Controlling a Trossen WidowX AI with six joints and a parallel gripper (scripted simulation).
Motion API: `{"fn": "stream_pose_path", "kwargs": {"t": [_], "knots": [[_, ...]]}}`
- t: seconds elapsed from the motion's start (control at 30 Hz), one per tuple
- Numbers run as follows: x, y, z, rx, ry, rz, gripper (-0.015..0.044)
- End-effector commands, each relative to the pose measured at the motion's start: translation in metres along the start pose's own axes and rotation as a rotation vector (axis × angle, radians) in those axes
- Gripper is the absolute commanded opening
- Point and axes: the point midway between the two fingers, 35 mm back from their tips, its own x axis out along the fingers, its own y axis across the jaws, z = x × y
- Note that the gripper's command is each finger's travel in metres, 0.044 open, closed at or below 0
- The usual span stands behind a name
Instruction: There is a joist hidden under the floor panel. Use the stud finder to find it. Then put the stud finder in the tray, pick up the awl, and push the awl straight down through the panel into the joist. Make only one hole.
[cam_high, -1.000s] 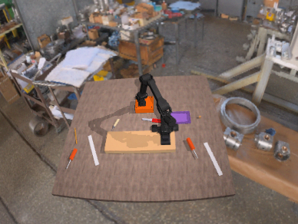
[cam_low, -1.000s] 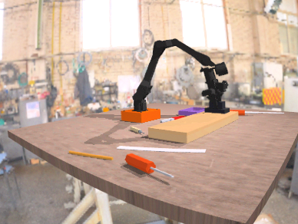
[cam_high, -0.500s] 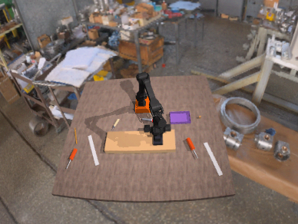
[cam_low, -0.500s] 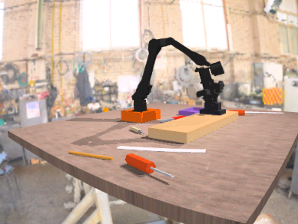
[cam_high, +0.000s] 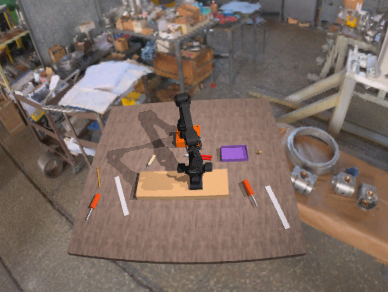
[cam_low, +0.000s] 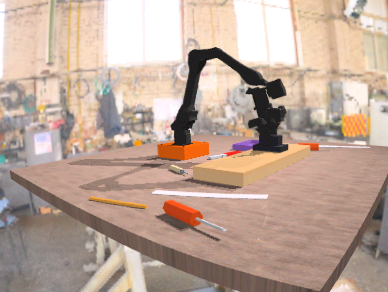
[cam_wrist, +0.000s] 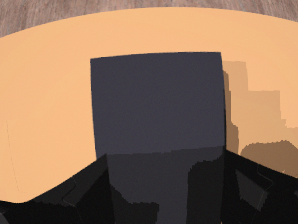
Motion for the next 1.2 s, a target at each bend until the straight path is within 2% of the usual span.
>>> {"fn": "stream_pose_path", "kwargs": {"t": [0.0,1.17], "knots": [[0.0,-0.013,-0.001,-0.005,0.001,0.0,0.0],[0.0,-0.14,-0.001,-0.008,0.001,-0.009,0.0]]}}
